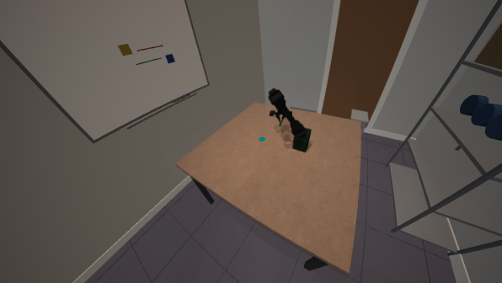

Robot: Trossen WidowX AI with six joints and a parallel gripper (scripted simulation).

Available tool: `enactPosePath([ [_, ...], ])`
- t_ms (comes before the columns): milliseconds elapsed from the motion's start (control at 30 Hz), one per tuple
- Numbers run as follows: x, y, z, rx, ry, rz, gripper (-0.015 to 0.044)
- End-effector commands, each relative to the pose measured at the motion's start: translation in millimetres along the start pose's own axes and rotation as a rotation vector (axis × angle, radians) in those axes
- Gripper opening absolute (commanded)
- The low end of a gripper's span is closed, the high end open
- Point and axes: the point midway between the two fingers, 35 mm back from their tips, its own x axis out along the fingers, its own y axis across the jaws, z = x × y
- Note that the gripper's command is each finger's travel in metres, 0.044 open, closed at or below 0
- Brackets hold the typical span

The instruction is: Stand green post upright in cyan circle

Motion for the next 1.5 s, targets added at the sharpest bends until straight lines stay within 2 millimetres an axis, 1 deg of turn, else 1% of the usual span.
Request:
enactPosePath([
  [0,-4,13,-3,-0.072,-0.01,0.002,0.0023],
  [667,-11,60,-22,-0.339,-0.027,-0.004,0.0023],
  [1133,-14,90,-40,-0.51,-0.03,-0.005,0.0023],
  [1467,-16,111,-57,-0.63,-0.019,0.003,0.0023],
])
